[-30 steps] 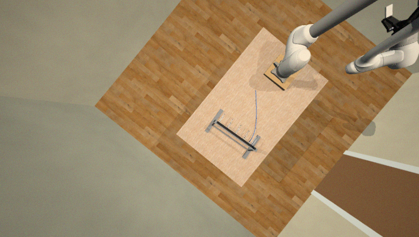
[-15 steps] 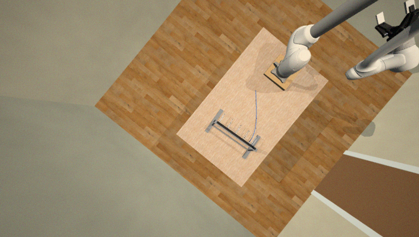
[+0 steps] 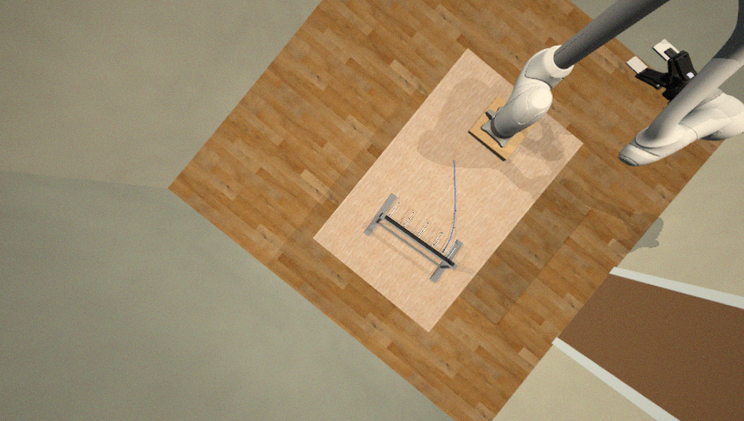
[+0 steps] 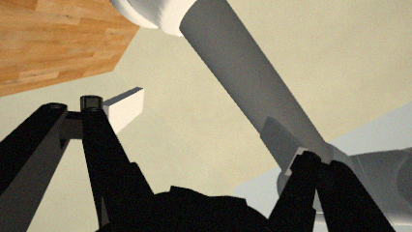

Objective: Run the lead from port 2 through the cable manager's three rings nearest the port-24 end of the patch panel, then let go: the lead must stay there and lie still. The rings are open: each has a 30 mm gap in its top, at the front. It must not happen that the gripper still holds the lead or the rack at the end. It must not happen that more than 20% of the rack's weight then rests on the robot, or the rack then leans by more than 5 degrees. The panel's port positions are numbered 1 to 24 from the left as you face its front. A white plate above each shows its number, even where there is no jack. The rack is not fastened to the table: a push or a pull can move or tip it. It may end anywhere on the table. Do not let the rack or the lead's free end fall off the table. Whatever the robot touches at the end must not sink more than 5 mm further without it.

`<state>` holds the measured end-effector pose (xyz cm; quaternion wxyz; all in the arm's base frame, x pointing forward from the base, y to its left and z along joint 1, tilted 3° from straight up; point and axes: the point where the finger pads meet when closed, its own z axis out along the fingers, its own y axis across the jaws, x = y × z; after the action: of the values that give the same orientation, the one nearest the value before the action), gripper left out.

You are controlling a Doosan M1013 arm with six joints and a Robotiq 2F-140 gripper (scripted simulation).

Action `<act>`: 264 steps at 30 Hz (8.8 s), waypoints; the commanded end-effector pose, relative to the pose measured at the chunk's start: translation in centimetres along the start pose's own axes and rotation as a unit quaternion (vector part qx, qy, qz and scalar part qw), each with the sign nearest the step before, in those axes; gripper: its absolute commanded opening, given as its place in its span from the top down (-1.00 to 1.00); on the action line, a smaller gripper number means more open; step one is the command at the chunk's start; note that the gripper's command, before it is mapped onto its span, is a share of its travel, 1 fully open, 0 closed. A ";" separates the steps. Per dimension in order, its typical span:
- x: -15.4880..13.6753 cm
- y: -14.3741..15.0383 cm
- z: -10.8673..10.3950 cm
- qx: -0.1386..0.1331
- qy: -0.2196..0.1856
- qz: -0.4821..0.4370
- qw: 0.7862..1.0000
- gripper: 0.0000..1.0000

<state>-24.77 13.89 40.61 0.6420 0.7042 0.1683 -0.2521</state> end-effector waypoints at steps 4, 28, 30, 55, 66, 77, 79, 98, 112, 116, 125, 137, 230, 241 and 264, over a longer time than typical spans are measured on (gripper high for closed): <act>6.7 1.8 0.1 0.037 0.057 -0.029 0.997 -1.00; 31.1 8.1 0.0 0.174 0.255 -0.132 0.942 -1.00; 33.0 8.6 0.0 0.184 0.270 -0.140 0.935 -1.00; 53.6 14.1 0.1 0.287 0.424 -0.220 0.831 -1.00; 63.9 16.9 0.2 0.332 0.493 -0.255 0.762 -1.00; 72.1 19.2 0.2 0.366 0.544 -0.281 0.701 -1.00; 73.2 19.5 0.3 0.370 0.550 -0.284 0.692 -1.00; 74.7 19.8 0.3 0.375 0.559 -0.287 0.681 1.00; 74.7 19.8 0.3 0.375 0.559 -0.287 0.681 1.00; 74.7 19.8 0.3 0.375 0.559 -0.287 0.681 1.00; 74.6 19.8 0.3 0.377 0.558 -0.286 0.682 1.00; 72.2 18.2 -0.4 0.491 0.461 -0.128 0.728 1.00; 79.6 6.9 0.8 0.491 0.461 -0.128 0.728 0.60; 79.8 6.6 0.8 0.491 0.461 -0.128 0.728 0.60; 79.8 6.6 0.8 0.491 0.461 -0.128 0.728 0.60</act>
<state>43.98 5.38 0.45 0.0119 0.9226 0.3849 -0.0234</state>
